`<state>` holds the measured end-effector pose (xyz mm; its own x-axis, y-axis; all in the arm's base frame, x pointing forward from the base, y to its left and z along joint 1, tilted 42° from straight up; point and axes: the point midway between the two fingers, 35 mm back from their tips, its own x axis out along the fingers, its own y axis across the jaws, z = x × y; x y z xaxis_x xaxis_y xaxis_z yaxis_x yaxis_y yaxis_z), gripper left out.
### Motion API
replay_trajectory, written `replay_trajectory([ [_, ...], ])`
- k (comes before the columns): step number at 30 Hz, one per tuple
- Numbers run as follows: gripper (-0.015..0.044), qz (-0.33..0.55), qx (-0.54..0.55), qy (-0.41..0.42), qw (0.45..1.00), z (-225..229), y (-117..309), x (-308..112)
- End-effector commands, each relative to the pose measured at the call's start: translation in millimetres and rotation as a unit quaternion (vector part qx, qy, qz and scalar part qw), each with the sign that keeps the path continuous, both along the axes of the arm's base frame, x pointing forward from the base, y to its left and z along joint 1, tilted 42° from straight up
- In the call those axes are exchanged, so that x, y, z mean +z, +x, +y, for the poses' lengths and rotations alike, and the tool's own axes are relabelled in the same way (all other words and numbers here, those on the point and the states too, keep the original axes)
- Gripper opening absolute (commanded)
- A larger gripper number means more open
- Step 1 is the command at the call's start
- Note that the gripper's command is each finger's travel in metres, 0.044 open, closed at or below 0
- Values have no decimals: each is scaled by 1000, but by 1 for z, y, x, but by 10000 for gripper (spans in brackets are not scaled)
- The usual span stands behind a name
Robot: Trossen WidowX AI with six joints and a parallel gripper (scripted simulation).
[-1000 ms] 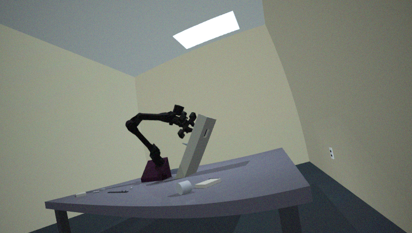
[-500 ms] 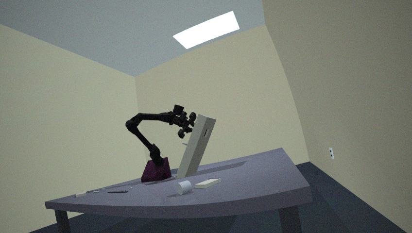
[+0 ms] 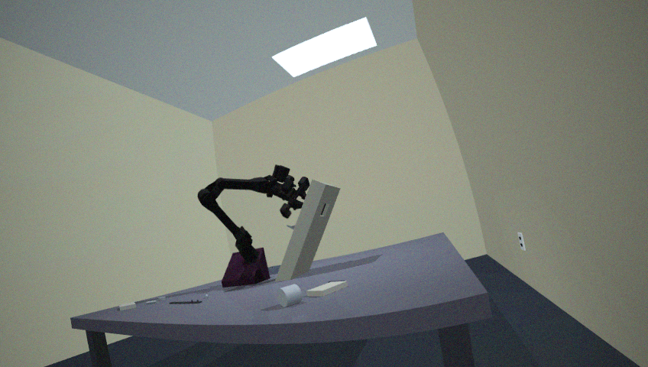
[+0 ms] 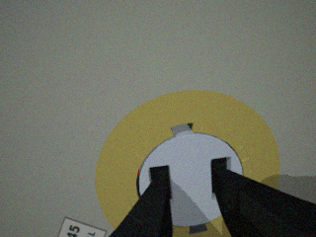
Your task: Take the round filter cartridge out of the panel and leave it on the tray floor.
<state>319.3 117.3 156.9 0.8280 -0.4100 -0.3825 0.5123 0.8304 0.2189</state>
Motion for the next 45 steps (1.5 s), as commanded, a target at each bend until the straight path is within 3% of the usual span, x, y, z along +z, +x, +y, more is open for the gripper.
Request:
replay_trajectory([
  [1,98,2,3,0,1000,1,0,-1],
  [45,98,2,3,0,1000,-2,6,-4],
])
